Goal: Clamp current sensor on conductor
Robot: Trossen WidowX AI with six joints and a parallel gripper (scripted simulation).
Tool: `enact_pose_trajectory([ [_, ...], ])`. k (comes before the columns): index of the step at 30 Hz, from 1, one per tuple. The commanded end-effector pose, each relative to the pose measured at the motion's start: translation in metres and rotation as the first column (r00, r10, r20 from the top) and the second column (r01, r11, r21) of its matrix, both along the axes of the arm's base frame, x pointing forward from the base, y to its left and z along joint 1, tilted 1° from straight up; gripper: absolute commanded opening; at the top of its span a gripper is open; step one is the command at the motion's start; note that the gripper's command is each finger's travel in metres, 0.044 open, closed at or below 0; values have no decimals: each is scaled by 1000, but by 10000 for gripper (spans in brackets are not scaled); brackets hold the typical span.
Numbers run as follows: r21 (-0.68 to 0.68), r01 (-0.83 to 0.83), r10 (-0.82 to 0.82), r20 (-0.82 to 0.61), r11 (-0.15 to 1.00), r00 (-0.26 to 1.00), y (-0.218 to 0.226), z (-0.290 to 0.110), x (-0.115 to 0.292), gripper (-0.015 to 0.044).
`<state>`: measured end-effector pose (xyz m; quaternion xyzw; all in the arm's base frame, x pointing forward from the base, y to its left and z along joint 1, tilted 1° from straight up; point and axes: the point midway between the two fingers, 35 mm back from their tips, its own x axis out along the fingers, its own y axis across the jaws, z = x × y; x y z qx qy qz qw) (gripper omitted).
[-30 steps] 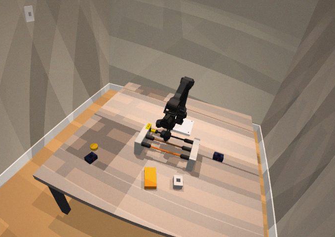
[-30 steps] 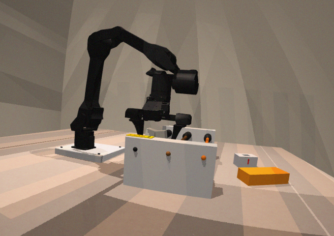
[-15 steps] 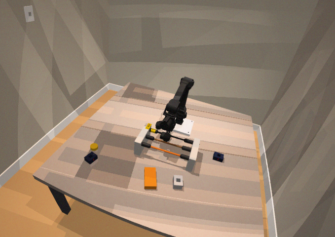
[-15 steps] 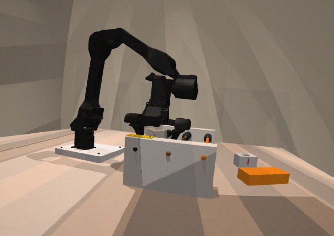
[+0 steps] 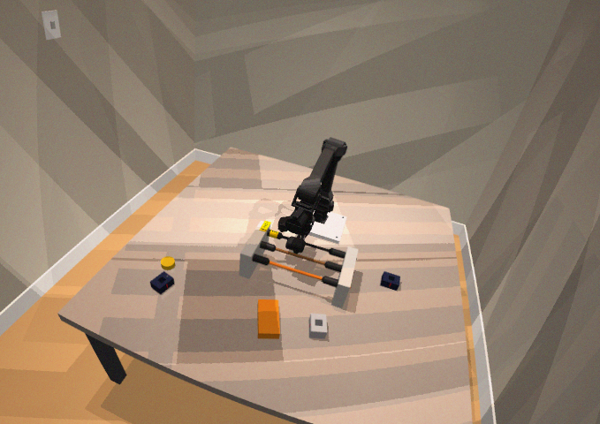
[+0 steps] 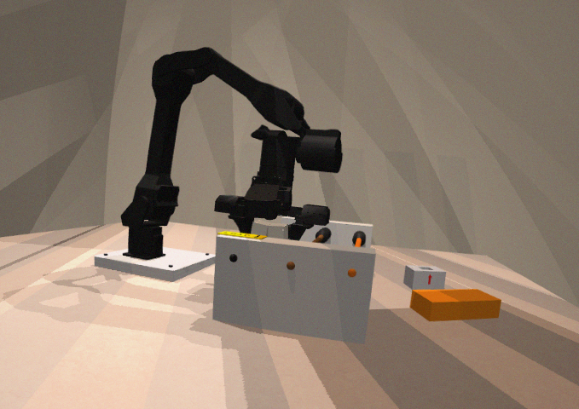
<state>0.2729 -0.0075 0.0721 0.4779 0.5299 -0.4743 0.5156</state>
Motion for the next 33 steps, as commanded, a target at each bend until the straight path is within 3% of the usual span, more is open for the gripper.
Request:
enact_pose_trajectory([
  [1, 0, 0, 0, 2, 1000, 1000, 0, 0, 0, 293],
  [12, 0, 0, 0, 2, 1000, 1000, 0, 0, 0, 220],
  [21, 1, 7, -7, 28, 1000, 1000, 0, 7, 0, 0],
  [31, 0, 1, -1, 13, 1000, 1000, 0, 3, 0, 0],
  [33, 0, 1, -1, 13, 1000, 1000, 0, 3, 0, 53],
])
